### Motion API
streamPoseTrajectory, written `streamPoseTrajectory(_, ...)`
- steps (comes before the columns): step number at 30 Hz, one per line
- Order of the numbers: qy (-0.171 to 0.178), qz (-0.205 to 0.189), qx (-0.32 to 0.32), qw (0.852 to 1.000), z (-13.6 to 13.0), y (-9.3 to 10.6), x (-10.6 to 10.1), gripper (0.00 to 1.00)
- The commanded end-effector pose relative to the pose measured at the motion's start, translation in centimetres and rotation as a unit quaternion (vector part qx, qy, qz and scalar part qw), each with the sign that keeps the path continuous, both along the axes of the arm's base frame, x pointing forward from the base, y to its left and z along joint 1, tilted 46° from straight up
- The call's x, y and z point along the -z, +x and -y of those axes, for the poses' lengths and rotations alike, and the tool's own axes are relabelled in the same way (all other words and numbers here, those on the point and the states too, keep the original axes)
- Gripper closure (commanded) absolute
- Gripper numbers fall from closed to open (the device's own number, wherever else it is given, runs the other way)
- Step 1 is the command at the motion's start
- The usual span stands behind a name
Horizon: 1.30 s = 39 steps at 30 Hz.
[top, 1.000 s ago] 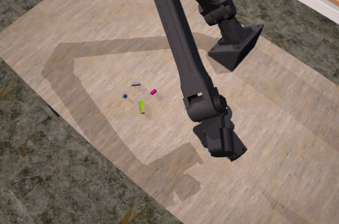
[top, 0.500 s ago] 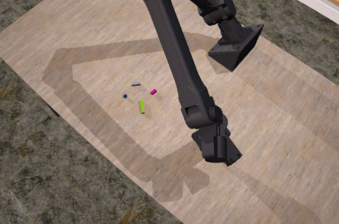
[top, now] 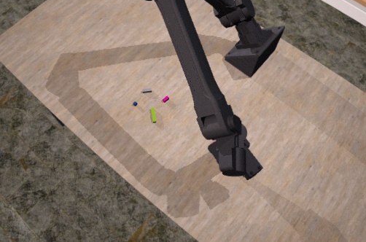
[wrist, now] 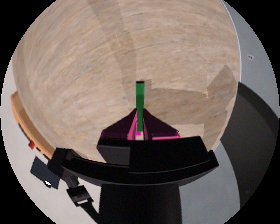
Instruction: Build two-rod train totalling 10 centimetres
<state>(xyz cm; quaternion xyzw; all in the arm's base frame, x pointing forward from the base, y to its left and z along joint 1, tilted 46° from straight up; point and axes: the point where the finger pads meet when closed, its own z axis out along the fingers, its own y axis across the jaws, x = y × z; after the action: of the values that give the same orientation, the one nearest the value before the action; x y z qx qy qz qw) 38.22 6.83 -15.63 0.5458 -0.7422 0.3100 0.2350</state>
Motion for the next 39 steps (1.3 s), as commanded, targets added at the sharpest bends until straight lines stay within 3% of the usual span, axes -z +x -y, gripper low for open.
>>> streamPoseTrajectory(1,0.001,0.001,-0.006,1.0,-0.16,0.0,0.26,0.96)
streamPoseTrajectory(39,0.002,-0.001,-0.018,1.0,-1.05,-0.41,0.31,0.96)
